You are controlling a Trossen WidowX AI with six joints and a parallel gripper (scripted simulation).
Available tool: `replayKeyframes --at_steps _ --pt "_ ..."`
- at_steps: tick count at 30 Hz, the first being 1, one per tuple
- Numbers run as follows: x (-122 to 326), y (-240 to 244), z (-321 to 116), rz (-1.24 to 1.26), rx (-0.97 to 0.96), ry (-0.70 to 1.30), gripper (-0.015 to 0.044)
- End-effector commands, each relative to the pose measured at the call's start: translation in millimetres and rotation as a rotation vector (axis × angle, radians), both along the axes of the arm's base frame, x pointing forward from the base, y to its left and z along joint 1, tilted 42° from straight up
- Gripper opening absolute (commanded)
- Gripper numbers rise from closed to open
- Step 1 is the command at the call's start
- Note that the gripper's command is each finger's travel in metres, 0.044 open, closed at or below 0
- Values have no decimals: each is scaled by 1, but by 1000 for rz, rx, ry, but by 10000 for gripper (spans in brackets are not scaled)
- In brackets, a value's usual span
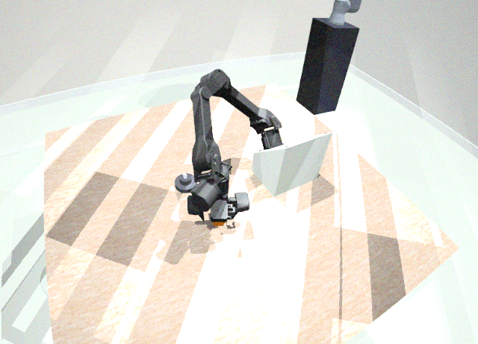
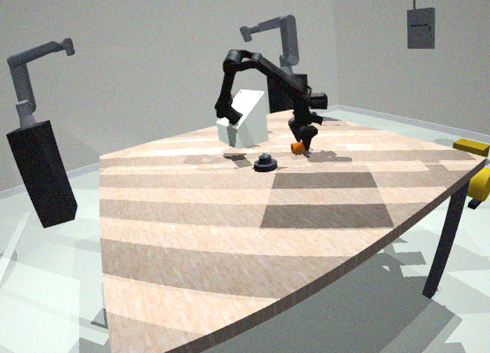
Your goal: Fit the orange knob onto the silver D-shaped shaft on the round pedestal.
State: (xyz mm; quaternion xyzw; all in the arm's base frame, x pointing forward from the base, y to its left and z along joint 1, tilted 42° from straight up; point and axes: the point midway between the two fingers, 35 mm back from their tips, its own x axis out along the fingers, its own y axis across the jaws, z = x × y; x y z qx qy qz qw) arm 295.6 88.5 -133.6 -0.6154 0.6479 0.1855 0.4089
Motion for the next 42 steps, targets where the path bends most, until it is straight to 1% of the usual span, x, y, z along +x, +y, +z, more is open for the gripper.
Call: replayKeyframes --at_steps 1,3,10,11,18,27,31,42 --pt "-2 -6 -6 3 -7 7 440" --pt "-2 -6 -6 3 -7 7 440" --pt "-2 -6 -6 3 -7 7 256" --pt "-2 -6 -6 3 -7 7 240" --pt "-2 -6 -6 3 -7 7 240" --pt "-2 -6 -6 3 -7 7 181" --pt "-2 -6 -6 4 0 6 181" --pt "-5 -8 5 49 173 -25 181"
